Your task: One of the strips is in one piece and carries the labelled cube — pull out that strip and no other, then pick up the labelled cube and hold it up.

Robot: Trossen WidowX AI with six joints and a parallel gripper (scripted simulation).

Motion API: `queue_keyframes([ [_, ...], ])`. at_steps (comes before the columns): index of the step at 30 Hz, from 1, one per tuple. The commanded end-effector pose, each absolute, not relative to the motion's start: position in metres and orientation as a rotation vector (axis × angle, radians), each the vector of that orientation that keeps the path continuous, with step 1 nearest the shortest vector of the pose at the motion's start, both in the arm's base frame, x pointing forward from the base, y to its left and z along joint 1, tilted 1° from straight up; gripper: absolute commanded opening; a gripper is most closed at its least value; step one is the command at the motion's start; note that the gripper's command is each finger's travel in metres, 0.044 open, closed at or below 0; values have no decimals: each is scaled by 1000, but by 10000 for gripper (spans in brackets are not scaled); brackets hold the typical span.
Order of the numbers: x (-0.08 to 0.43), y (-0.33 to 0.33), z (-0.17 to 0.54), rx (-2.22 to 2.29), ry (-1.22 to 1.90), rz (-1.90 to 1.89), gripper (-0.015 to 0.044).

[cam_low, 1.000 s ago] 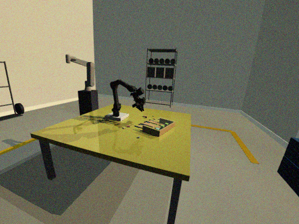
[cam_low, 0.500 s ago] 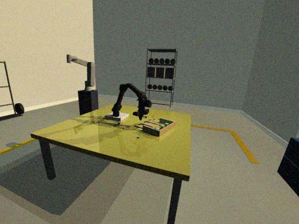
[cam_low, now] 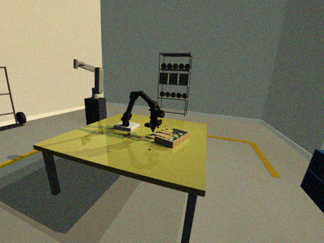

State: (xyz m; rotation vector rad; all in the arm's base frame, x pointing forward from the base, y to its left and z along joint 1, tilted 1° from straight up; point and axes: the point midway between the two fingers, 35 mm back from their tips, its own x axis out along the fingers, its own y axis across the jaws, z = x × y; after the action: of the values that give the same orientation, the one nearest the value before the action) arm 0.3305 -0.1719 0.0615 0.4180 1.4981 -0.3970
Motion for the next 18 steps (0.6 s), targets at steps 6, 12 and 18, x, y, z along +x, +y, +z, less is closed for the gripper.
queue_keyframes([
  [6,330,-171,47,420,1501,-403,0],
  [12,331,-171,37,421,1501,-403,0],
  [18,331,-170,27,421,1501,-403,0],
])
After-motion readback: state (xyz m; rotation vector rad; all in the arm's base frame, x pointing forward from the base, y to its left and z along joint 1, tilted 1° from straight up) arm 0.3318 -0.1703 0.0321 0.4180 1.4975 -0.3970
